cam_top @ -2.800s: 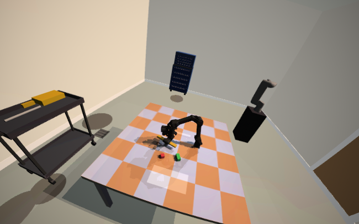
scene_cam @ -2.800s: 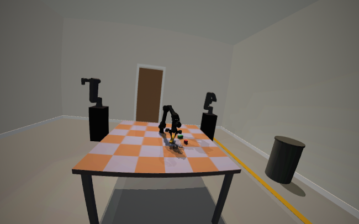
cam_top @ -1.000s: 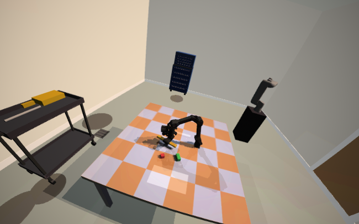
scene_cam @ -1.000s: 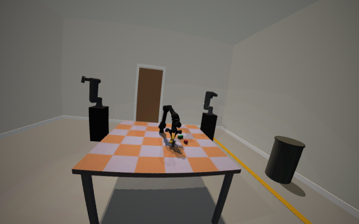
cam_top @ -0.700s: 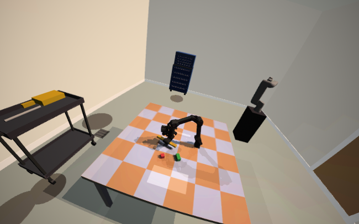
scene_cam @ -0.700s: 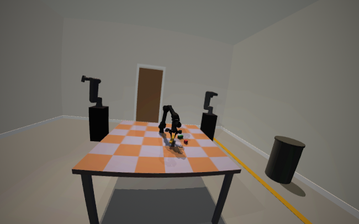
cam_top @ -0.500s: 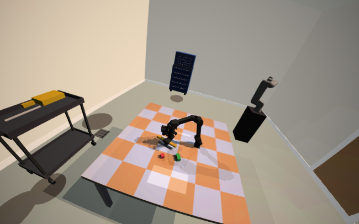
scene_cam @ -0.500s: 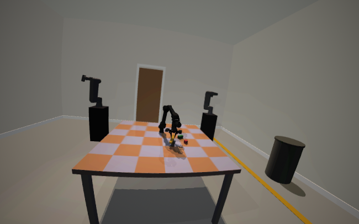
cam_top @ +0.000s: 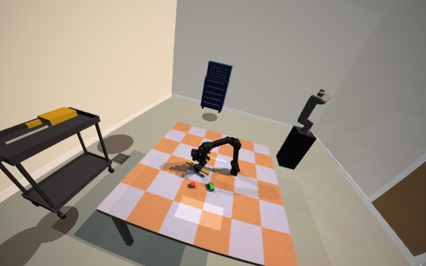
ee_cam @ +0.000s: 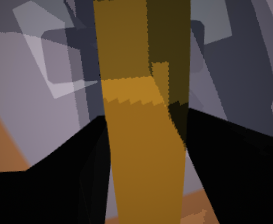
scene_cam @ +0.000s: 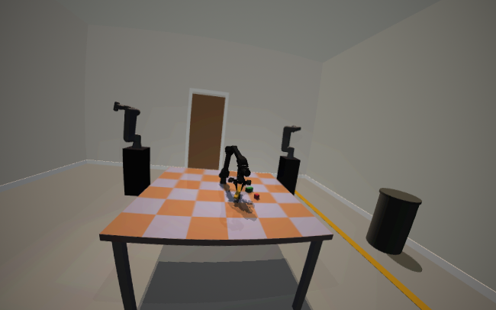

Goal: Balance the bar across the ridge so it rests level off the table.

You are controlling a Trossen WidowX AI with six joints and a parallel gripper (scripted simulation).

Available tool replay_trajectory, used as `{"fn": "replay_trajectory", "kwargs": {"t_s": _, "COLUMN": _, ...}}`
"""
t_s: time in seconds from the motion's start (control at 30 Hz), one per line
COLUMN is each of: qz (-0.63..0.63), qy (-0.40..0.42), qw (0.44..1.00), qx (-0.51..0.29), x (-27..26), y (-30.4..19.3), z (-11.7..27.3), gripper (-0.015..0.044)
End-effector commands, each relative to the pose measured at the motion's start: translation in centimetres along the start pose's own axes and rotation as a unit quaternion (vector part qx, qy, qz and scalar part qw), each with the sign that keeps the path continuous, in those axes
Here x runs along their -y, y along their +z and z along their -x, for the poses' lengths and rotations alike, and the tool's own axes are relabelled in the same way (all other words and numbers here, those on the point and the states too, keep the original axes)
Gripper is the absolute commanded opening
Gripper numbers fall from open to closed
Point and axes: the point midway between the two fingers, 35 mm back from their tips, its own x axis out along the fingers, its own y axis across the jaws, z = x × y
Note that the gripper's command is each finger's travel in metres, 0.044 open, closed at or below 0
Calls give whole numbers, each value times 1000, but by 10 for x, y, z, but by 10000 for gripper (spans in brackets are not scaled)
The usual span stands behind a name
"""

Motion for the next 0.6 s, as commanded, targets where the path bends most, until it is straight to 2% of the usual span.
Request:
{"fn": "replay_trajectory", "kwargs": {"t_s": 0.0, "qz": 0, "qy": 0, "qw": 1000, "qx": 0, "x": 0, "y": 0, "z": 0, "gripper": 0}}
{"fn": "replay_trajectory", "kwargs": {"t_s": 0.37, "qz": 0, "qy": 0, "qw": 1000, "qx": 0, "x": 0, "y": 0, "z": 0, "gripper": 0}}
{"fn": "replay_trajectory", "kwargs": {"t_s": 0.57, "qz": 0, "qy": 0, "qw": 1000, "qx": 0, "x": 0, "y": 0, "z": 0, "gripper": 157}}
